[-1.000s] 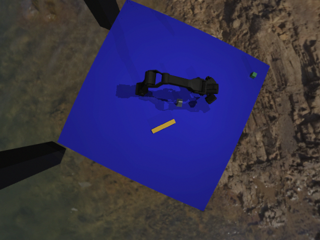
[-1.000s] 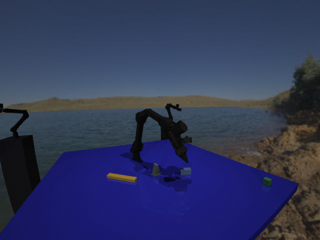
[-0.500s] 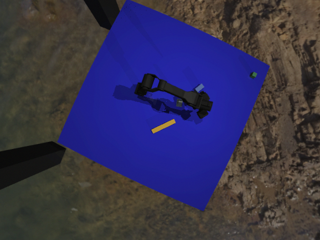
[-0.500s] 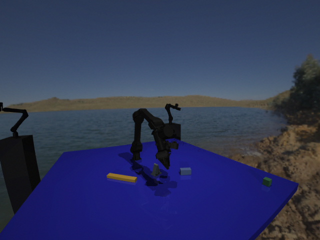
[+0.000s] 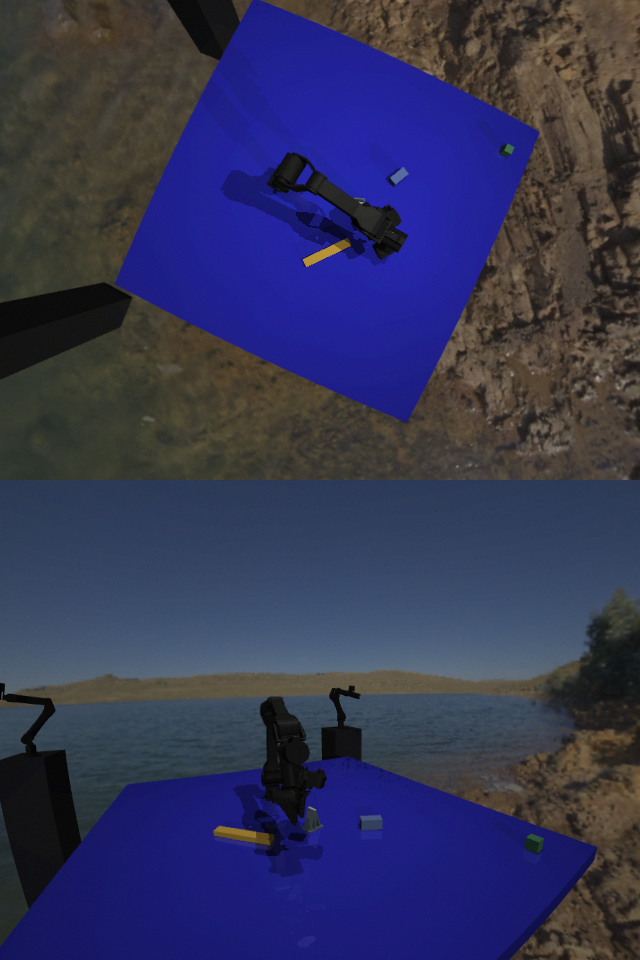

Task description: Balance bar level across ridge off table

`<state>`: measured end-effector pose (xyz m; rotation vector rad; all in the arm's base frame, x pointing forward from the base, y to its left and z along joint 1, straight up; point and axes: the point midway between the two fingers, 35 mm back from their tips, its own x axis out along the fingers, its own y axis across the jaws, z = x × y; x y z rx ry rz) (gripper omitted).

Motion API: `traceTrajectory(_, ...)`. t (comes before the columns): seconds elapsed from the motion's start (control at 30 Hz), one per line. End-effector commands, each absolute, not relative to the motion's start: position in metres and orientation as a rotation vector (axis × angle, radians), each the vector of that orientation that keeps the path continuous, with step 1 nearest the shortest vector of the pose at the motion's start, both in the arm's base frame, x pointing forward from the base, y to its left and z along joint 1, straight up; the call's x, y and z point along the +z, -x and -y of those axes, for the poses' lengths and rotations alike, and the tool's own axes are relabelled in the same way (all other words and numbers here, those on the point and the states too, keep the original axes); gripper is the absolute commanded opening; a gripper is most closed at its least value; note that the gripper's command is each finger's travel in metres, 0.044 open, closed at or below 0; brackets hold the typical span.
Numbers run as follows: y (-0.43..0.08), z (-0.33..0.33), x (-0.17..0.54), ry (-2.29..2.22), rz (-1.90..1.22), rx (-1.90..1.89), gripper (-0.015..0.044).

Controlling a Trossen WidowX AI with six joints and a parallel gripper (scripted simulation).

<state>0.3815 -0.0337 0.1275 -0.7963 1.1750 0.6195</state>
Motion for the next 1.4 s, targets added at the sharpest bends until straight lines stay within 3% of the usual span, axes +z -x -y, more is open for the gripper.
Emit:
traceTrajectory(0.0,-0.366,0.058,0.124,0.794,-1.235,0.62,0.0315)
traceTrajectory(0.7,-0.288,0.146,0.121,0.712,-1.435,0.667,0.0315)
traceTrajectory(1.37,-0.288,0.147,0.075,0.711,-1.437,0.668,0.0315)
